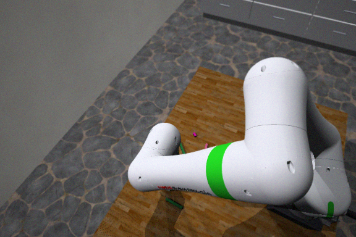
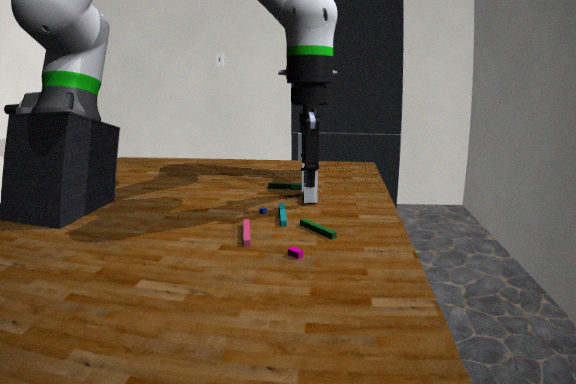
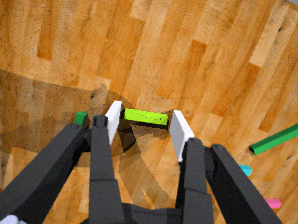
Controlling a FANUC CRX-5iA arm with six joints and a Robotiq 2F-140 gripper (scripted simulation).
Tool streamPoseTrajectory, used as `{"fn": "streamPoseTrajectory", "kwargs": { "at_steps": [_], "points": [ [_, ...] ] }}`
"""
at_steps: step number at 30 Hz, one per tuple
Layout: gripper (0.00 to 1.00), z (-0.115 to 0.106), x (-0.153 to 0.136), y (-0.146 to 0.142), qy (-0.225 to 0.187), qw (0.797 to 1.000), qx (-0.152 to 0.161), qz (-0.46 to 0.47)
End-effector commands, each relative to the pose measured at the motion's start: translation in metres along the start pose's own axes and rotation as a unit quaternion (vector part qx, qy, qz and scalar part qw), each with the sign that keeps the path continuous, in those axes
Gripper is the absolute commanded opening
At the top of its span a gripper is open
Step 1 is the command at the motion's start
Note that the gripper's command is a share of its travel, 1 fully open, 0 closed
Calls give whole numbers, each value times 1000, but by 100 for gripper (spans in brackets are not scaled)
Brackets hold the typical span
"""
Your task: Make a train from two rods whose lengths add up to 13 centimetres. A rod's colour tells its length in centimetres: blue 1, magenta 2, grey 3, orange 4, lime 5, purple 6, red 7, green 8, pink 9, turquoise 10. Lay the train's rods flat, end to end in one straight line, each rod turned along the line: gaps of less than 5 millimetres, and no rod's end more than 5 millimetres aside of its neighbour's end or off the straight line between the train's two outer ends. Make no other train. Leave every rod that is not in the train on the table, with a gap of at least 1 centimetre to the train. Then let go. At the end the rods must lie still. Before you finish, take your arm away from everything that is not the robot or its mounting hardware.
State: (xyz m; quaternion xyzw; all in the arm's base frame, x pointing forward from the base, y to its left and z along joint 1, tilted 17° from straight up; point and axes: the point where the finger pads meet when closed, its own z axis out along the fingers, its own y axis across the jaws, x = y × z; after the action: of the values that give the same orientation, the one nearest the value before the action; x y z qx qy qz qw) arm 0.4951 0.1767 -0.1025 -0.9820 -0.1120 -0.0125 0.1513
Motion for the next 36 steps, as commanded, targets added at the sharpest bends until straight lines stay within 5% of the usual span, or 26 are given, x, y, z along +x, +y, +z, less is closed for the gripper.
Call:
{"fn": "streamPoseTrajectory", "kwargs": {
  "at_steps": [1,22,31,32,36],
  "points": [
    [41,-1,0,0,0,1000,0,0],
    [41,-81,0,0,0,1000,0,0],
    [41,-90,0,0,0,1000,0,0],
    [100,-90,0,0,0,1000,0,0],
    [100,-90,0,0,0,1000,0,0]
  ]
}}
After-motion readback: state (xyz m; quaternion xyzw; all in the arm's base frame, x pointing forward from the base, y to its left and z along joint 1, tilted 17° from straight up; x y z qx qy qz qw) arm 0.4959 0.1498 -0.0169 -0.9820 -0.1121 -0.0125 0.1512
